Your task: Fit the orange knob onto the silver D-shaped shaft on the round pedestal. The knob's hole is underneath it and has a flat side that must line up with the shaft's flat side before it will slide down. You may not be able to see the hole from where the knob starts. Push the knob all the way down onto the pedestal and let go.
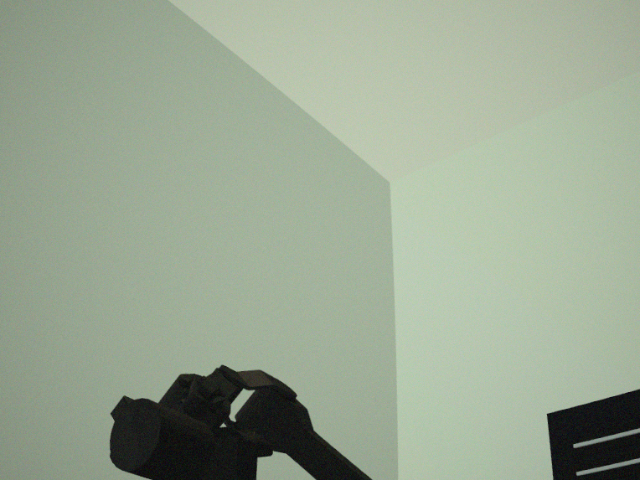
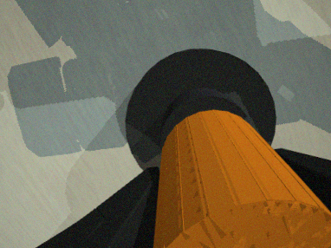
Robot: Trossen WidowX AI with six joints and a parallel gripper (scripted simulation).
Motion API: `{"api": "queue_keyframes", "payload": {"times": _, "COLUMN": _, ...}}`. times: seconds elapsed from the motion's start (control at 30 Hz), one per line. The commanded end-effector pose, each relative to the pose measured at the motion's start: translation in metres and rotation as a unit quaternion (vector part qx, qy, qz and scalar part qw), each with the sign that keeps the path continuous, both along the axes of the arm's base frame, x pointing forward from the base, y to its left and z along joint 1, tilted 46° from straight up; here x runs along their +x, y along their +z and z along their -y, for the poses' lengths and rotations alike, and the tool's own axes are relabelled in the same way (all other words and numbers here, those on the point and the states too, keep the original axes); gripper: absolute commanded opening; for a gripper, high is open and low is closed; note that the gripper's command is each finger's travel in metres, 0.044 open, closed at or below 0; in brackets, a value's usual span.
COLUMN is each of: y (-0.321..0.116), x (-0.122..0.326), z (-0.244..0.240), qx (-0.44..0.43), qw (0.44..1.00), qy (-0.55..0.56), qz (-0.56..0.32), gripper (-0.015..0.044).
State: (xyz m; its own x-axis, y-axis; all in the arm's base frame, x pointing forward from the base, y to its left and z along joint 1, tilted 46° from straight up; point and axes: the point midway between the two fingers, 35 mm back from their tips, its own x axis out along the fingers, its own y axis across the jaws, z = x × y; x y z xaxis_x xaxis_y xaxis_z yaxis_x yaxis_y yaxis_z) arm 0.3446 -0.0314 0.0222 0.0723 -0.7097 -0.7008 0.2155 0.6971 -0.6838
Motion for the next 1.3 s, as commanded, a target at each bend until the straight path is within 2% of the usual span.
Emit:
{"api": "queue_keyframes", "payload": {"times": 0.0, "y": 0.0003, "x": 0.0005, "z": 0.0006, "qx": -0.001, "qw": 1.000, "qy": 0.002, "qz": -0.001, "gripper": 0.0000}}
{"api": "queue_keyframes", "payload": {"times": 0.43, "y": 0.0043, "x": 0.0005, "z": -0.0018, "qx": -0.001, "qw": 1.000, "qy": 0.005, "qz": -0.004, "gripper": 0.0000}}
{"api": "queue_keyframes", "payload": {"times": 0.67, "y": 0.0033, "x": 0.0008, "z": -0.0025, "qx": -0.009, "qw": 0.994, "qy": 0.075, "qz": -0.075, "gripper": 0.0000}}
{"api": "queue_keyframes", "payload": {"times": 1.27, "y": 0.0006, "x": 0.0004, "z": 0.0008, "qx": -0.009, "qw": 0.994, "qy": 0.075, "qz": -0.075, "gripper": 0.0000}}
